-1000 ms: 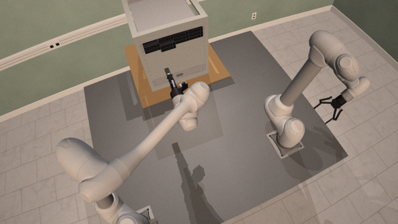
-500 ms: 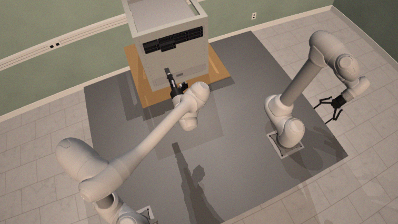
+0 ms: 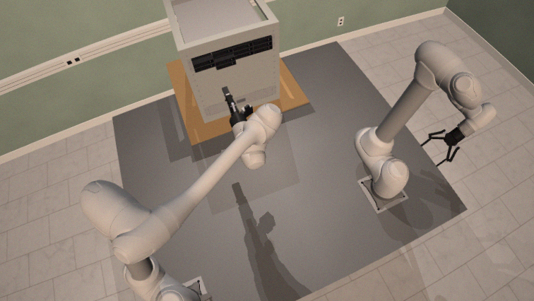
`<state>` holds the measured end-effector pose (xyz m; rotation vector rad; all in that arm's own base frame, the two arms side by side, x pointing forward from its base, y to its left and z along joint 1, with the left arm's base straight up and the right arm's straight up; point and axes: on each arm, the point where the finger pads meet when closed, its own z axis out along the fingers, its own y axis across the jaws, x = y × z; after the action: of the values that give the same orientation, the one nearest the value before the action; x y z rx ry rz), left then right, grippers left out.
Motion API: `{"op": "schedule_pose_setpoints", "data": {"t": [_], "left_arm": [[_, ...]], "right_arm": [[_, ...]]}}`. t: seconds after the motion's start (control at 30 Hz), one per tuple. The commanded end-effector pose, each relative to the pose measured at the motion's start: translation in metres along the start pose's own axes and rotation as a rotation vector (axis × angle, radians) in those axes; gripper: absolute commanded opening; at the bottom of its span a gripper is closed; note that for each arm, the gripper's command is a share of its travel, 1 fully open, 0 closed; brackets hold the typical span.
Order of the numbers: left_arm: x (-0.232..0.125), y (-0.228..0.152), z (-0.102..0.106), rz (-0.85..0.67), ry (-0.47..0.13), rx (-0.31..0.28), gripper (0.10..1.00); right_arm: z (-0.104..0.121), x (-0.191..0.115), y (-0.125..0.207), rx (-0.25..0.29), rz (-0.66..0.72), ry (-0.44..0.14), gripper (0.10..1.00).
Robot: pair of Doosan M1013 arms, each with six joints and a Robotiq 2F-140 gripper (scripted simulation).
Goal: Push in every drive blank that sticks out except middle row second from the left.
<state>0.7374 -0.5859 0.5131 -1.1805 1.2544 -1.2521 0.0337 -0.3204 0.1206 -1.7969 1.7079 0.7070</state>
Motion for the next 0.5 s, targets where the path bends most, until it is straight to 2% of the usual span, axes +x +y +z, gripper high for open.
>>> {"op": "schedule_pose_setpoints", "data": {"t": [0.0,0.2,0.27,0.47], "left_arm": [[0.006,0.0,0.013,-0.001,0.0,0.001,0.099],[0.021,0.005,0.045,-0.001,0.0,0.001,0.099],[0.021,0.005,0.045,-0.001,0.0,0.001,0.099],[0.036,0.009,0.076,-0.001,0.0,0.001,0.099]], "right_arm": [[0.0,0.0,0.0,0.0,0.0,0.001,1.0],[0.0,0.0,0.0,0.0,0.0,0.001,1.0],[0.0,0.0,0.0,0.0,0.0,0.001,1.0],[0.0,0.0,0.0,0.0,0.0,0.001,1.0]]}}
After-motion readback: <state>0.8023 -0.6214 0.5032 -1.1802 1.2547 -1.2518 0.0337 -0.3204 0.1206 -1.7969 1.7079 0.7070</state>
